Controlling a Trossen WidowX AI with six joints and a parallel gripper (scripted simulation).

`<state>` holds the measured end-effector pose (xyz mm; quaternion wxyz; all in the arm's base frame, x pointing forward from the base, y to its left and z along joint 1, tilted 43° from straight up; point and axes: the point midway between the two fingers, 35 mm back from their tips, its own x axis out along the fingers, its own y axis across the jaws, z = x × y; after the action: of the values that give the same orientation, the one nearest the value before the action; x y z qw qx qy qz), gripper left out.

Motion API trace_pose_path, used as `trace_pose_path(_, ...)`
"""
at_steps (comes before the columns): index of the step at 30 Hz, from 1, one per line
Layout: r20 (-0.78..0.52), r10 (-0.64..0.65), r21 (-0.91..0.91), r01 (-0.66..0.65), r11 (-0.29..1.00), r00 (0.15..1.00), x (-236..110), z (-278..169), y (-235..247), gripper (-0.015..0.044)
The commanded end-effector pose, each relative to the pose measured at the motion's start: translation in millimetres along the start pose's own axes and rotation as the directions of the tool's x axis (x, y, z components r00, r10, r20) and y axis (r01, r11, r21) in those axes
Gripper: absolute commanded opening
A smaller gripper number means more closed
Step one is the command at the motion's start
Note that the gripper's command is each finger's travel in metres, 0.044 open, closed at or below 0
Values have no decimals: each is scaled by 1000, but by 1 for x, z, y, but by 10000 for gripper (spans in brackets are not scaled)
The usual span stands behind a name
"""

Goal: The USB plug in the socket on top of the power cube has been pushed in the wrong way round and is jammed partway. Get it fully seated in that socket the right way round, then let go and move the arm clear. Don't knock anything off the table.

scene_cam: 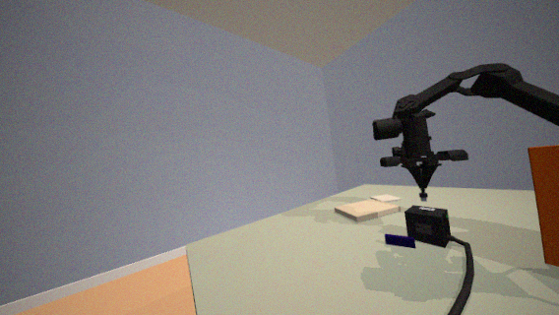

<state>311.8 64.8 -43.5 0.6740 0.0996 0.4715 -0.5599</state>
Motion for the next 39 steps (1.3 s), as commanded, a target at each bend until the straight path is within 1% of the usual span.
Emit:
trace_pose_path(1,0,0,-88,0,996,1000,1,0,0,0)
trace_pose_path(10,0,0,-318,0,948,1000,1,0,0,0)
trace_pose_path(19,0,0,-531,0,848,1000,1,0,0,0)
trace_pose_path(29,0,0,-732,0,681,1000,1,0,0,0)
trace_pose_path(39,0,0,-883,0,469,1000,1,0,0,0)
